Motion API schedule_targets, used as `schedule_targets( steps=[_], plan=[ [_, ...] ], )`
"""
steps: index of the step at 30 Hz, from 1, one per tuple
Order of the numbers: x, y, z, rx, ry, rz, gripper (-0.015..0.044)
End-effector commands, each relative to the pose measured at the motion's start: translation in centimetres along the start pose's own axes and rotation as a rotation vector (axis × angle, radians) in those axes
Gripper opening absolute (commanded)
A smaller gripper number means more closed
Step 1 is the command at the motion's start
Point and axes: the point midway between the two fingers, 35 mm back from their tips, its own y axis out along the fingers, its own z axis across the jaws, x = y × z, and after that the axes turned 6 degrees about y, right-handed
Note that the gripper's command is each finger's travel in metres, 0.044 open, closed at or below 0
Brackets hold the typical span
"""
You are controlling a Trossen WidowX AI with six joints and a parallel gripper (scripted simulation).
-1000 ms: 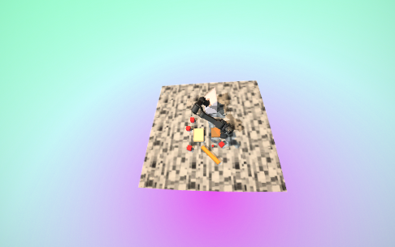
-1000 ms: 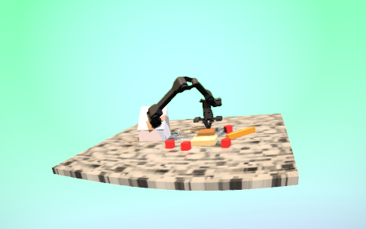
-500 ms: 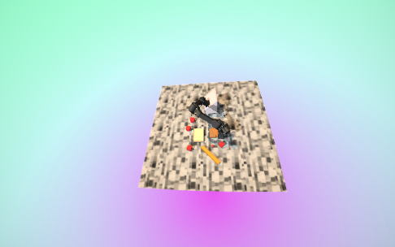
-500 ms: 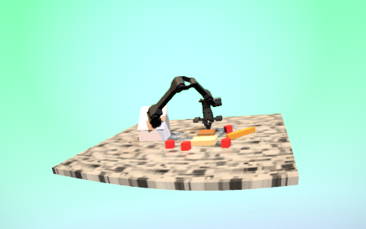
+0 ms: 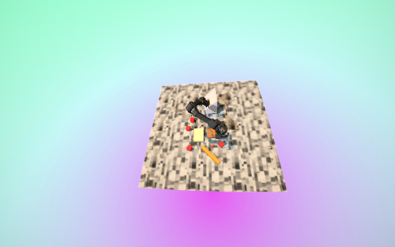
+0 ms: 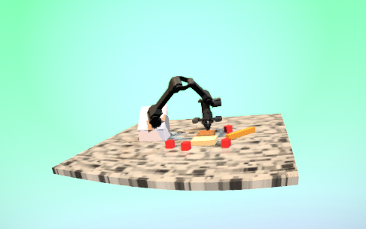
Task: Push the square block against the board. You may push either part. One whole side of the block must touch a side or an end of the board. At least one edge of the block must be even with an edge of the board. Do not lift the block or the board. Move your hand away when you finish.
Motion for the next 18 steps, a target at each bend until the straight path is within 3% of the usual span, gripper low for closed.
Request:
schedule_targets(
  steps=[1, 18],
  plan=[
    [-1.3, 0.3, 0.1, 0.009, 0.002, 0.01, 0.0],
    [-3.2, 0.4, 0.2, 0.01, 0.002, 0.014, 0.0]
  ],
)
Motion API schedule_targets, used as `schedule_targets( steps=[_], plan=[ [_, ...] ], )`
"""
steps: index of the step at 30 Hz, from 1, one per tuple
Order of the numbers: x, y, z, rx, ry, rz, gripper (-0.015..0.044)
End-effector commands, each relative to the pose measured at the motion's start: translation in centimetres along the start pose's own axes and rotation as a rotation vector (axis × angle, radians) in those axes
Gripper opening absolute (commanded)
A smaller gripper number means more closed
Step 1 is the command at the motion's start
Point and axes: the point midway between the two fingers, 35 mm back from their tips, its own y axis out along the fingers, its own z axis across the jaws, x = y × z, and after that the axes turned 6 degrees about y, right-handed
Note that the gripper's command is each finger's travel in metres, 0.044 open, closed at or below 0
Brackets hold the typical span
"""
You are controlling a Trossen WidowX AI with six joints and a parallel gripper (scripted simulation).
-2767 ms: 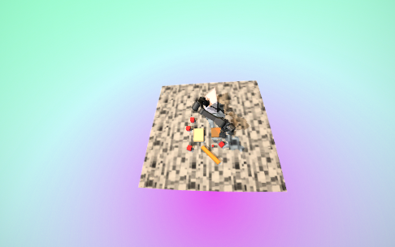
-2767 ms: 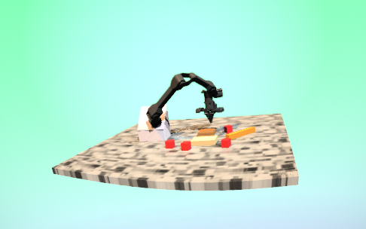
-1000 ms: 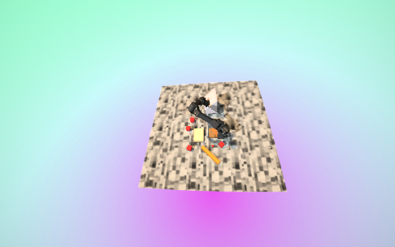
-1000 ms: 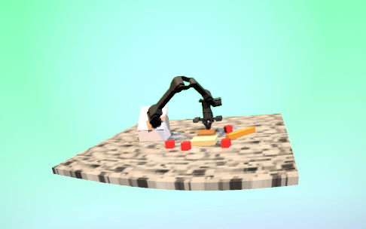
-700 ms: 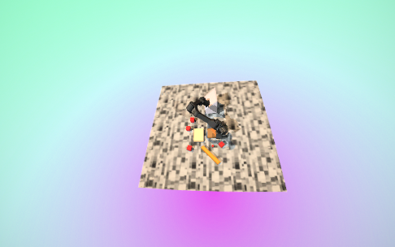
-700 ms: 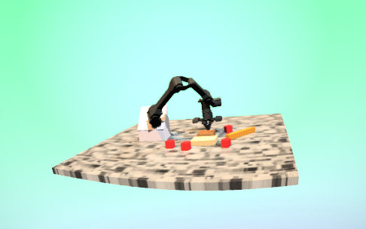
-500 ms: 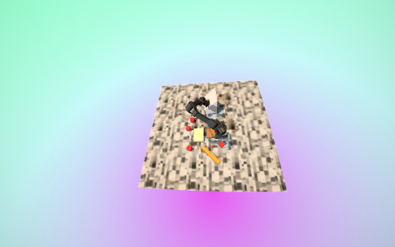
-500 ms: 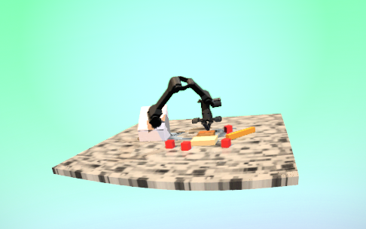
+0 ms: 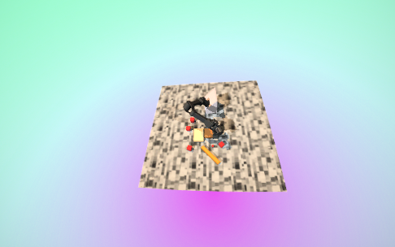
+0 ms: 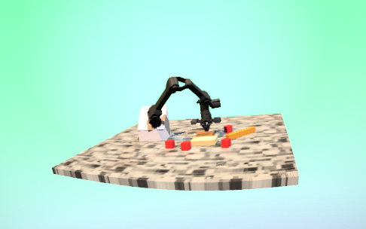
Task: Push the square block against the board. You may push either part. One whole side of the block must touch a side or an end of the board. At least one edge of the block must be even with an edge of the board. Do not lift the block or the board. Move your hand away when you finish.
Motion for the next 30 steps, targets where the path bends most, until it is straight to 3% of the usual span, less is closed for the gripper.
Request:
schedule_targets(
  steps=[1, 30],
  plan=[
    [-0.3, 0.3, 0.2, 0.008, 0.0, 0.008, 0.0],
    [4.5, 0.2, 0.4, 0.007, 0.001, 0.005, 0.0]
  ],
)
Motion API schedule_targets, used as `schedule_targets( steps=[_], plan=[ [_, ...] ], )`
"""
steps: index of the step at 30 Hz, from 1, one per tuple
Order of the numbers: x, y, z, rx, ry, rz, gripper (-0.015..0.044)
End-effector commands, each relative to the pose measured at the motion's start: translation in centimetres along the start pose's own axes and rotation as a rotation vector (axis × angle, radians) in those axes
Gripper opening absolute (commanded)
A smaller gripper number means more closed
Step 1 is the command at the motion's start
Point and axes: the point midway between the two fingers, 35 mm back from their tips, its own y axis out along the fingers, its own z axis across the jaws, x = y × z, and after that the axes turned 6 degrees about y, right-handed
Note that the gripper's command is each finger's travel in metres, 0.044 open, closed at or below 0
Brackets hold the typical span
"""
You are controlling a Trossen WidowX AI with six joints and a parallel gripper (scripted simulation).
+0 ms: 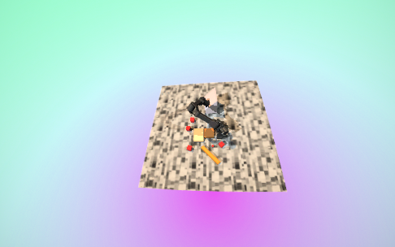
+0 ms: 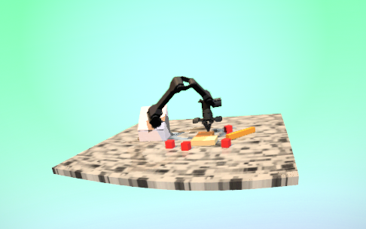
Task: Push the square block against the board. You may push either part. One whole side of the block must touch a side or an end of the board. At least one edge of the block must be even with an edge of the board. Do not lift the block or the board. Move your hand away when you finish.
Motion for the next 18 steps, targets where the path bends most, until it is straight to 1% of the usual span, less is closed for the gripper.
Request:
schedule_targets(
  steps=[1, 5, 6, 10, 16, 18],
  plan=[
    [0.9, 0.2, 0.2, 0.005, -0.002, 0.0, 0.0],
    [1.2, 0.2, 0.2, 0.005, -0.002, 0.0, 0.0],
    [0.7, -0.3, 0.1, 0.0, -0.001, 0.0, 0.0],
    [0.8, -5.1, 0.0, 0.006, -0.002, -0.002, 0.0],
    [0.7, -5.4, 0.1, 0.006, -0.002, -0.002, 0.0],
    [-0.2, -5.4, 0.0, 0.006, -0.004, -0.001, 0.0]
  ],
)
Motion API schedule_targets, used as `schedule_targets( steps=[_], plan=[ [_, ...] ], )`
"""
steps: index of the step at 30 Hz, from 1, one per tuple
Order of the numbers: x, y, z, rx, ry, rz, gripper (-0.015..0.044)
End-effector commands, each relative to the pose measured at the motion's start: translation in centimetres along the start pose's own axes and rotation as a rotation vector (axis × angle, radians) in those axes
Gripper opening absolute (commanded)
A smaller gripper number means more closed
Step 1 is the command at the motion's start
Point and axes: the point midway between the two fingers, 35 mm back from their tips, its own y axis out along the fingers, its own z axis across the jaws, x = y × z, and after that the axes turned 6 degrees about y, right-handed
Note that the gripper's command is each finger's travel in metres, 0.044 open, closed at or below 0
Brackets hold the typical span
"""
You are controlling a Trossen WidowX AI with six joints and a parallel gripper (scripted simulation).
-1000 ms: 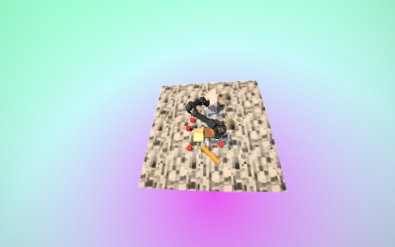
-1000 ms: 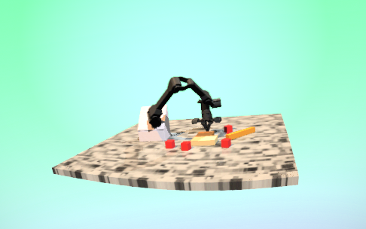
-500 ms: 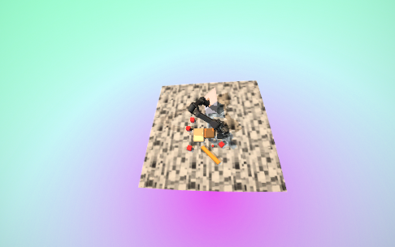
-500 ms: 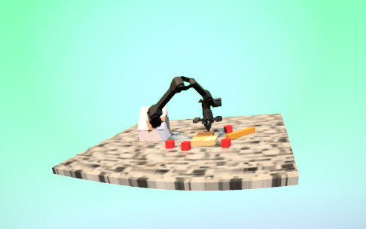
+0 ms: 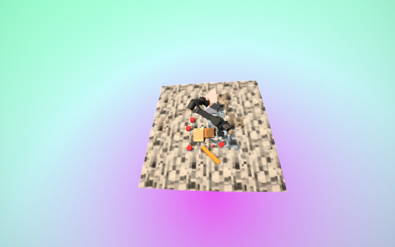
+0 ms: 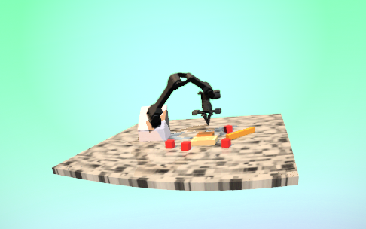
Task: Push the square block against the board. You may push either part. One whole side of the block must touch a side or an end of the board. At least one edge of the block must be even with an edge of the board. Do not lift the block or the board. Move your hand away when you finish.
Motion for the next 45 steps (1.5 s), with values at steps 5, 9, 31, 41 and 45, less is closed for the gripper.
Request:
schedule_targets(
  steps=[5, 9, 31, 41, 45],
  plan=[
    [-2.9, -0.2, 0.0, 0.006, 0.001, 0.0, 0.0],
    [-2.9, 2.5, -0.1, 0.006, 0.001, 0.0, 0.0],
    [-5.0, 5.2, -0.5, 0.006, 0.0, 0.001, 0.0],
    [-6.7, 5.2, -0.7, 0.006, 0.0, 0.001, 0.0],
    [-6.4, 5.2, -0.7, 0.006, 0.0, 0.001, 0.0]
  ],
)
